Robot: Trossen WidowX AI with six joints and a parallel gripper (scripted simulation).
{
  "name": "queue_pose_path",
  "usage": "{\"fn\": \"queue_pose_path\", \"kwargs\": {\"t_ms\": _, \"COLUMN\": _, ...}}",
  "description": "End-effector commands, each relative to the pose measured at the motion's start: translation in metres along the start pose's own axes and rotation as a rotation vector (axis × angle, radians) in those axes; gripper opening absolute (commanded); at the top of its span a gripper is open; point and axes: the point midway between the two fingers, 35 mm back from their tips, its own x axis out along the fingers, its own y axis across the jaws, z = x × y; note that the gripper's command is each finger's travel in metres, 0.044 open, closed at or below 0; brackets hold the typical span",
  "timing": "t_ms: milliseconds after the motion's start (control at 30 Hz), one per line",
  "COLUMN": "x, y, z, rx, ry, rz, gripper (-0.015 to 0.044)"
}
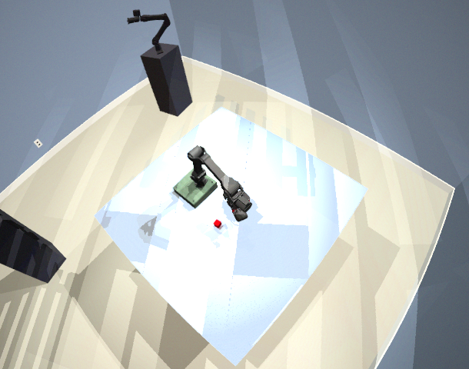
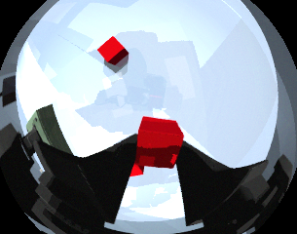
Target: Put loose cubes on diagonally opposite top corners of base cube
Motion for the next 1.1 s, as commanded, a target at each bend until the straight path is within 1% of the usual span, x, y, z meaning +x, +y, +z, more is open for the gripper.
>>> {"fn": "queue_pose_path", "kwargs": {"t_ms": 0, "x": -0.015, "y": 0.000, "z": -0.001, "rx": 0.006, "ry": 0.002, "rz": -0.009, "gripper": 0.0105}}
{"fn": "queue_pose_path", "kwargs": {"t_ms": 133, "x": -0.026, "y": 0.002, "z": -0.001, "rx": 0.006, "ry": 0.002, "rz": -0.009, "gripper": 0.0105}}
{"fn": "queue_pose_path", "kwargs": {"t_ms": 233, "x": -0.026, "y": 0.002, "z": 0.000, "rx": 0.024, "ry": 0.002, "rz": -0.009, "gripper": 0.0105}}
{"fn": "queue_pose_path", "kwargs": {"t_ms": 1067, "x": -0.004, "y": 0.026, "z": 0.050, "rx": 0.715, "ry": -0.006, "rz": -0.006, "gripper": 0.0105}}
